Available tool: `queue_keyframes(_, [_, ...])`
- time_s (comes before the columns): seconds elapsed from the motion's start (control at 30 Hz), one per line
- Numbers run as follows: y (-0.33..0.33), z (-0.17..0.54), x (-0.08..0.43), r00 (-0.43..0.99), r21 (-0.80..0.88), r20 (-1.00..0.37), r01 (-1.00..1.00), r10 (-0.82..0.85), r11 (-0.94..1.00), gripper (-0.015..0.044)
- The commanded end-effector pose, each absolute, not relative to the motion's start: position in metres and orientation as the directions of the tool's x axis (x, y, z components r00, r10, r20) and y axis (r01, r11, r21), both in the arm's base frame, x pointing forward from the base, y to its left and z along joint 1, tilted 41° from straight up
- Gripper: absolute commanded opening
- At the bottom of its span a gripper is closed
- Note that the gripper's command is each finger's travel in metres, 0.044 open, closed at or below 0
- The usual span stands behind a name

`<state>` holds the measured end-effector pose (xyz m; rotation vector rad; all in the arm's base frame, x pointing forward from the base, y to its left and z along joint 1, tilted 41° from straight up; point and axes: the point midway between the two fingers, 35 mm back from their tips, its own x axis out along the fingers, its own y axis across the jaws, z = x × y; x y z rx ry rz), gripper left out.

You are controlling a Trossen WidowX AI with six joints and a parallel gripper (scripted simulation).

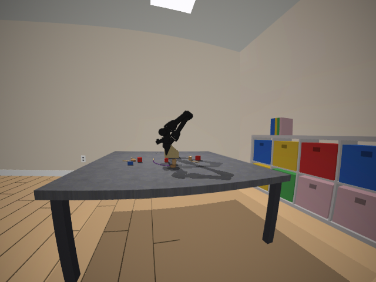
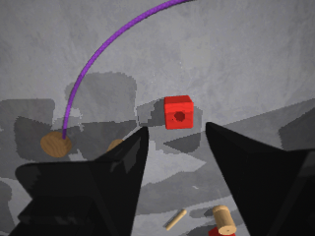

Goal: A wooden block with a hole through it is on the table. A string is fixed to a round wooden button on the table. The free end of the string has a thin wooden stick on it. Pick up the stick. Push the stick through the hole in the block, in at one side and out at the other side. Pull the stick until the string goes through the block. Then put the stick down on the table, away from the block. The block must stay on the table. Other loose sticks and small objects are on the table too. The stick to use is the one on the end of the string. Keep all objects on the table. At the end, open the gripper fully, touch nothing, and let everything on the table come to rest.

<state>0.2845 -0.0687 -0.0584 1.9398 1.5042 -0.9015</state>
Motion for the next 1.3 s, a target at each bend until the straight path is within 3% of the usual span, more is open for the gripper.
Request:
queue_keyframes(0.0, [-0.062,-0.064,0.283,0.156,-0.006,-0.763,0.969,0.628,-0.249,0.0238])
queue_keyframes(1.03, [-0.038,-0.091,0.288,0.156,-0.007,-0.76,0.969,0.63,-0.248,0.0238])
queue_keyframes(1.2, [-0.039,-0.091,0.289,0.158,-0.002,-0.763,0.969,0.627,-0.246,0.0107])
queue_keyframes(1.27, [-0.039,-0.091,0.289,0.158,-0.002,-0.763,0.969,0.627,-0.246,0.0094])
